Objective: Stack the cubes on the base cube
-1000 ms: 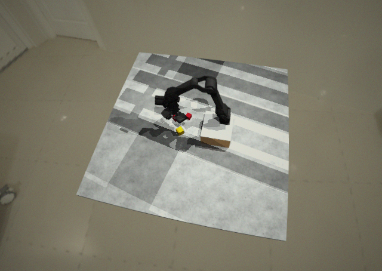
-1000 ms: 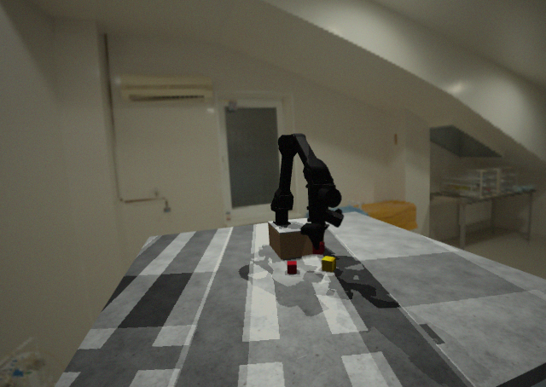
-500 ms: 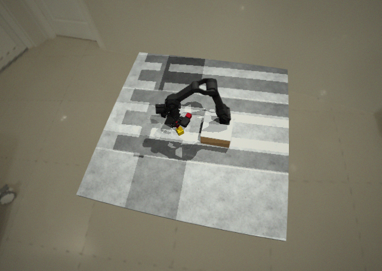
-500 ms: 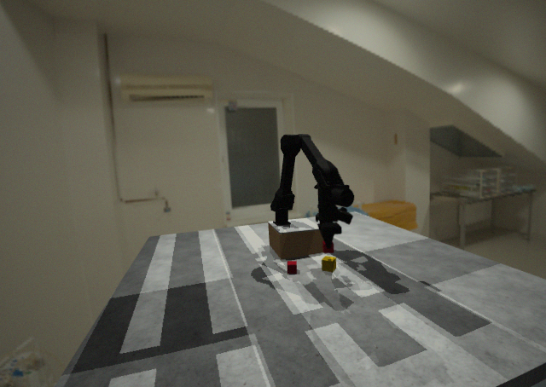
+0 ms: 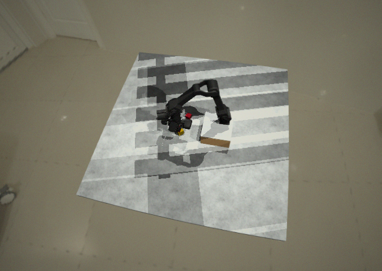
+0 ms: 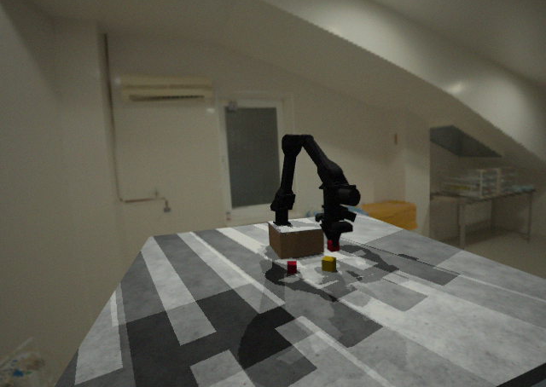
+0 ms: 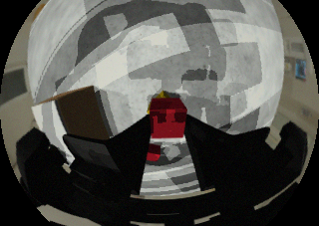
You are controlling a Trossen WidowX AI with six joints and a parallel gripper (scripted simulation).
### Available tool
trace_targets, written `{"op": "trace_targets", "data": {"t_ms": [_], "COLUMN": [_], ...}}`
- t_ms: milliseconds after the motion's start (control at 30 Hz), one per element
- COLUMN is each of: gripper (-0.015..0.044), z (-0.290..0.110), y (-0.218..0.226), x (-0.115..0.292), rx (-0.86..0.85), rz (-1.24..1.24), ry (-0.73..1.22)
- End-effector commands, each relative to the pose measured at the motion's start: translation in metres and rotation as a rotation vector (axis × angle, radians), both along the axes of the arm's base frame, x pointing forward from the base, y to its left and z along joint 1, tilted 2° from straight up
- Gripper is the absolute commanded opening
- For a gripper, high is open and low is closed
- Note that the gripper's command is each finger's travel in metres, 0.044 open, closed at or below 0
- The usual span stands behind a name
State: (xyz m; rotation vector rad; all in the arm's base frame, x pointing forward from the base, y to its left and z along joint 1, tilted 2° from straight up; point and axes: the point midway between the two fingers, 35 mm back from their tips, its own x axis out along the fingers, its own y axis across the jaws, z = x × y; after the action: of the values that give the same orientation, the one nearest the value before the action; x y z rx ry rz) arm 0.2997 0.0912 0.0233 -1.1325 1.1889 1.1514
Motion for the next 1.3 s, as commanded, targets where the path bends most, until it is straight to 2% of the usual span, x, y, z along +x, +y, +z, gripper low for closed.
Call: {"op": "trace_targets", "data": {"t_ms": [0,233,567,1267], "gripper": [0.0105,0.0105,0.0105,0.0105], "z": [-0.001,-0.002,-0.026,-0.028], "y": [0.001,0.001,0.002,0.002], "x": [-0.001,-0.001,-0.001,-0.001], "rx": [-0.003,-0.003,-0.003,-0.003], "rz": [0.016,0.016,0.018,0.016], "ry": [-0.001,-0.001,-0.001,-0.001]}}
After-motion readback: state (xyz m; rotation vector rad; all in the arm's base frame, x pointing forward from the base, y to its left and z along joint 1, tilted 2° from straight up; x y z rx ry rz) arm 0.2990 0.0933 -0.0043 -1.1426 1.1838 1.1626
